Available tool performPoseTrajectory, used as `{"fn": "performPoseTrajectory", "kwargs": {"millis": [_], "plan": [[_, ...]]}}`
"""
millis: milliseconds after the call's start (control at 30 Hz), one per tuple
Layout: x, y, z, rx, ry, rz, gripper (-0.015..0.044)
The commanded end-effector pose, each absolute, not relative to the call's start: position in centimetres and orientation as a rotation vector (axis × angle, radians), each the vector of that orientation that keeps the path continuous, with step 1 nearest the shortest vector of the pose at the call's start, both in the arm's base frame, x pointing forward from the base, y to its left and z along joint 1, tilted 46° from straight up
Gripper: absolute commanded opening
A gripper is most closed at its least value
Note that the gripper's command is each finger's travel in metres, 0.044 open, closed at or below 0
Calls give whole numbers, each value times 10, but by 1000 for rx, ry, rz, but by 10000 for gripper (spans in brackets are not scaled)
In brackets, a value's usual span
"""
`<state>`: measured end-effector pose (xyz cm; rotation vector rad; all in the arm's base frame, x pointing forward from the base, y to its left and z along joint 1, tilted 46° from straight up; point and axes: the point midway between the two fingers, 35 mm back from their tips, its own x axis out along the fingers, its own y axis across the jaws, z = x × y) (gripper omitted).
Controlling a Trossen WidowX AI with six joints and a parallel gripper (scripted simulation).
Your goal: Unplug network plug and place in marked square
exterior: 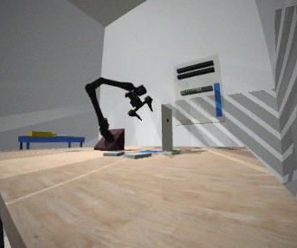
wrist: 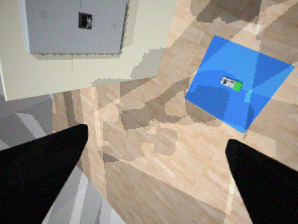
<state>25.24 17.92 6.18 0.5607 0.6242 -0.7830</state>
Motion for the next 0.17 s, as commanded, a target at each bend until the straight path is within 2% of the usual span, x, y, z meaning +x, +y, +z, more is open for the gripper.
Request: {"fn": "performPoseTrajectory", "kwargs": {"millis": [0, 133], "plan": [[252, 180, 62, 564, 624, -782, 440], [252, 180, 62, 564, 624, -782, 440]]}}
